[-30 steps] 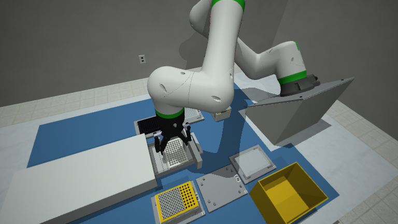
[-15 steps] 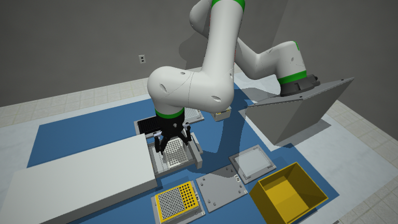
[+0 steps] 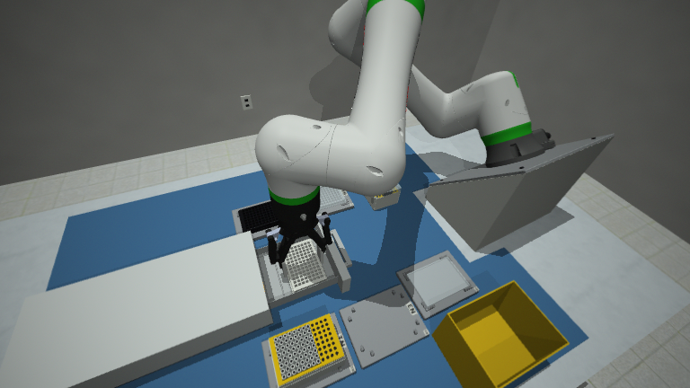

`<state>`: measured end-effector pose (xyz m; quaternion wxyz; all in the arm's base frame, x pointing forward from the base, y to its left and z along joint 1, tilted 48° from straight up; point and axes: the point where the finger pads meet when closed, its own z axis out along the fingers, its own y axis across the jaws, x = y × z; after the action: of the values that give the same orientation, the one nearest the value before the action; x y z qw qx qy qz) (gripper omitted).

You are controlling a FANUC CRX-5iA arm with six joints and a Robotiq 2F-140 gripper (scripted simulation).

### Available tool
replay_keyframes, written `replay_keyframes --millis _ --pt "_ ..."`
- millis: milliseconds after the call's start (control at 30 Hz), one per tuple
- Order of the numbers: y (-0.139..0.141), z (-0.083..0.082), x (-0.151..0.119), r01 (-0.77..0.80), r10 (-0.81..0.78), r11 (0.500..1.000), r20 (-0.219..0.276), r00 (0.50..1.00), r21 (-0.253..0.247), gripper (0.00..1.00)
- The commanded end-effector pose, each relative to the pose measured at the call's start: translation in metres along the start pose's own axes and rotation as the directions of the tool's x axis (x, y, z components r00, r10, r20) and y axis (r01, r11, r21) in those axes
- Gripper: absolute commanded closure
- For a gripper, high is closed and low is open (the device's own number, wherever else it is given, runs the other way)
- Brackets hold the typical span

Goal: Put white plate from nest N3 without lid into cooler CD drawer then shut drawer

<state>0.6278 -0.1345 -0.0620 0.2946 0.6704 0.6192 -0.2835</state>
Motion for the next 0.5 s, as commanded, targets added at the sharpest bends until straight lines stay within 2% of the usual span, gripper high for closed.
replay_keyframes --millis 0,367,400,467 --pt "-0.0006 0.0006 0.0001 0.000 0.000 1.000 0.000 1.000 0.002 1.00" --pt "-0.0006 0.0006 0.0001 0.000 0.000 1.000 0.000 1.000 0.002 1.00" --pt "-0.0006 0.0006 0.0001 0.000 0.000 1.000 0.000 1.000 0.002 0.34" --pt "-0.0006 0.0006 0.0000 0.000 0.000 1.000 0.000 1.000 0.002 0.34"
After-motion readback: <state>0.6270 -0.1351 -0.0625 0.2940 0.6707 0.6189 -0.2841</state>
